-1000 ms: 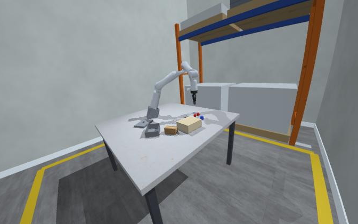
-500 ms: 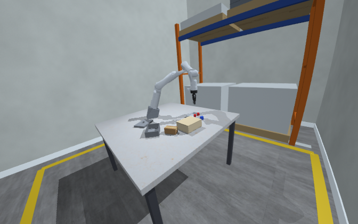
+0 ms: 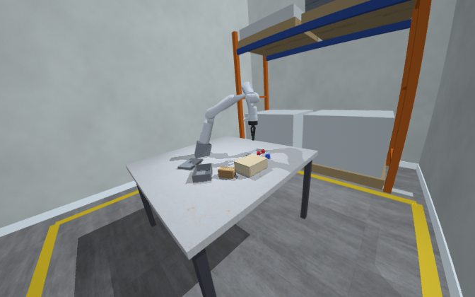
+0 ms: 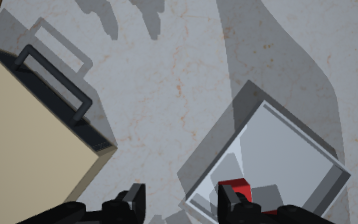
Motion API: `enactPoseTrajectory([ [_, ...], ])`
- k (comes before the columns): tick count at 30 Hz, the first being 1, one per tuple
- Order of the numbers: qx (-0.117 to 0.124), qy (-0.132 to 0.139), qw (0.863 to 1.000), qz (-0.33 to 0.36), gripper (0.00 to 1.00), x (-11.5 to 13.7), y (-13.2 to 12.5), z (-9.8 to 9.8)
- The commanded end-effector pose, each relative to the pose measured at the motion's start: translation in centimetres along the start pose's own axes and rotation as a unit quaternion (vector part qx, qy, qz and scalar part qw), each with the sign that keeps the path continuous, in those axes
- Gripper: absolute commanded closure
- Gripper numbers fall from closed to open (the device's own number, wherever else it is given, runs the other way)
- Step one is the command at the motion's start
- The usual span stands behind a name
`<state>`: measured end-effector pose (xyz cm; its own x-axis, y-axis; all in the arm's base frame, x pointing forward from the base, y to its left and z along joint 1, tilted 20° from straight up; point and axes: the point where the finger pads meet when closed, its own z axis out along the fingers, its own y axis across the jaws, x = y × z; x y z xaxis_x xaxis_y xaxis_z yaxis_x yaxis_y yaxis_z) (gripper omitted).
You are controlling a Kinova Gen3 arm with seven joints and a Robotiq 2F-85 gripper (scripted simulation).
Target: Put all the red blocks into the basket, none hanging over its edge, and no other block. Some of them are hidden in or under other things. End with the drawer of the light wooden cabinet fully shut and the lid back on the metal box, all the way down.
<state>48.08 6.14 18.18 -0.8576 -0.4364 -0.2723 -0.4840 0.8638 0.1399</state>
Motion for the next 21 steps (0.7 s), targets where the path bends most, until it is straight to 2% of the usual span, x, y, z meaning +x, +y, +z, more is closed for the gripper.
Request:
enactPoseTrajectory([
  [1,0.005,0.006,0.999,0.044,0.47,2.5,-3.2,0.2],
  [6,0.014,0.016,0.991,0.129,0.47,7.8,-8.3,0.4],
  [8,0.014,0.016,0.991,0.129,0.47,7.8,-8.3,0.4],
  [12,0.019,0.024,0.977,0.210,0.47,13.3,-12.2,0.4],
  [16,0.021,0.030,0.954,0.299,0.47,19.0,-14.8,0.4],
  [21,0.021,0.033,0.911,0.411,0.47,25.9,-16.5,0.3],
])
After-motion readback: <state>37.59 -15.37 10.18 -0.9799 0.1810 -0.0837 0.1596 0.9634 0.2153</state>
